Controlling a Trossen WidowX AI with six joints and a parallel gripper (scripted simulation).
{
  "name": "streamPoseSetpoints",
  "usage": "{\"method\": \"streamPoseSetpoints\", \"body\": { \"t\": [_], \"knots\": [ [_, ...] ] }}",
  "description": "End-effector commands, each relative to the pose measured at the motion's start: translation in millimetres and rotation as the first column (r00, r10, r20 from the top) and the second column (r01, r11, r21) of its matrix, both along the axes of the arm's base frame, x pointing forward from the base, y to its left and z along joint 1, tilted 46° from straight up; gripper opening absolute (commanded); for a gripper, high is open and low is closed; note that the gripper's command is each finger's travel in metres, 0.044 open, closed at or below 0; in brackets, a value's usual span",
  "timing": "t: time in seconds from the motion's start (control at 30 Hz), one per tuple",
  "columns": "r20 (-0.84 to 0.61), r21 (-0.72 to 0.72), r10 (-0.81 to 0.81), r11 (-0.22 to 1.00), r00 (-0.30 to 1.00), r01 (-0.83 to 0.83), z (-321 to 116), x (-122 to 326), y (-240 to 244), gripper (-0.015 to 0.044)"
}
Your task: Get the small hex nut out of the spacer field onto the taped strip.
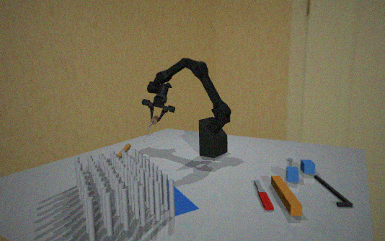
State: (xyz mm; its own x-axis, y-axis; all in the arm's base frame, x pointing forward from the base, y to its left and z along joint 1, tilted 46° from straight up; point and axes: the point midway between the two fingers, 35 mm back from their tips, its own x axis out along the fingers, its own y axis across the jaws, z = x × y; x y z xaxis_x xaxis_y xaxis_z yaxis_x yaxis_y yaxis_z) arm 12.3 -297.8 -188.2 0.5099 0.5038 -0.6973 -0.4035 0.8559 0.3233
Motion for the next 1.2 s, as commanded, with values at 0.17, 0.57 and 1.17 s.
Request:
{"method": "streamPoseSetpoints", "body": {
  "t": [0.17, 0.57, 1.17],
  "knots": [
    [0.005, 0.003, -0.001, 1.000, 1.000, 0.001, -10.9, 2.8, 8.4, 0.0000],
    [0.005, 0.003, -0.001, 1.000, 1.000, 0.001, -24.0, 5.6, 18.0, 0.0000],
    [0.006, 0.003, -0.001, 1.000, 1.000, 0.001, -42.6, 9.7, 33.5, 0.0000]
  ]
}}
